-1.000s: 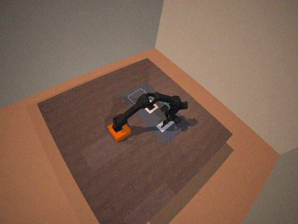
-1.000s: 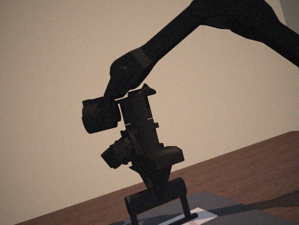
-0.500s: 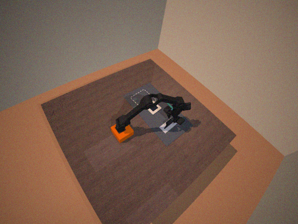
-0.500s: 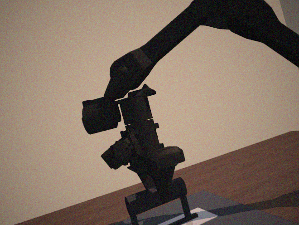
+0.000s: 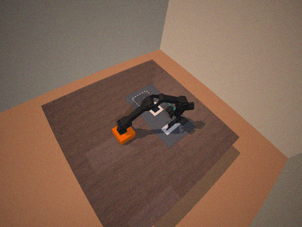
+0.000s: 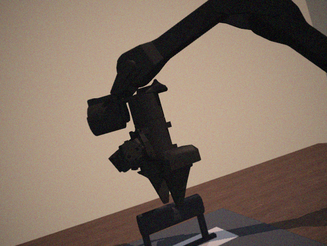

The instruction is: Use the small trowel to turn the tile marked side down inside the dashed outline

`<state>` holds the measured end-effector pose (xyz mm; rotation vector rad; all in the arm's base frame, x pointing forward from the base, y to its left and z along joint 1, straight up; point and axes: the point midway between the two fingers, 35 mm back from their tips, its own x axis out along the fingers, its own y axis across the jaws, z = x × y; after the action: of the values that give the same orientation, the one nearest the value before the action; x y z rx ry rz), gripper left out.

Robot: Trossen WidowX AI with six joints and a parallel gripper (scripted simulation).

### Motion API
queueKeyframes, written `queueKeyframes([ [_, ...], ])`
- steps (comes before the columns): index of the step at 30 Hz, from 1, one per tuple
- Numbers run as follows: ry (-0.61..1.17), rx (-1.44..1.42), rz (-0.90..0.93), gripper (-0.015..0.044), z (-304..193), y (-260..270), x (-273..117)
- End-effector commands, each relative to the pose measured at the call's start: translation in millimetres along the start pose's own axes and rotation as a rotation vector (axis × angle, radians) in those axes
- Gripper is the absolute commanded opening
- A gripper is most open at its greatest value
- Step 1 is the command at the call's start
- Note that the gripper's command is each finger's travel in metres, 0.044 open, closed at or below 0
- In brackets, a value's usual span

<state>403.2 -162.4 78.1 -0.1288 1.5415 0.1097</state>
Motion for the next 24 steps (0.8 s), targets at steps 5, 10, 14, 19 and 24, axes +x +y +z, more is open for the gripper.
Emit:
queueKeyframes([
  [5, -0.015, -0.012, -0.01, 0.027, 0, 0, -22],
  [10, -0.015, 0.047, -0.009, 0.027, 5, -2, -22],
  [14, -0.015, 0.047, -0.009, 0.027, 5, -2, -21],
  [19, -0.015, 0.047, -0.009, 0.027, 6, -2, -13],
  [24, -0.015, 0.047, -0.009, 0.027, 6, -3, -5],
])
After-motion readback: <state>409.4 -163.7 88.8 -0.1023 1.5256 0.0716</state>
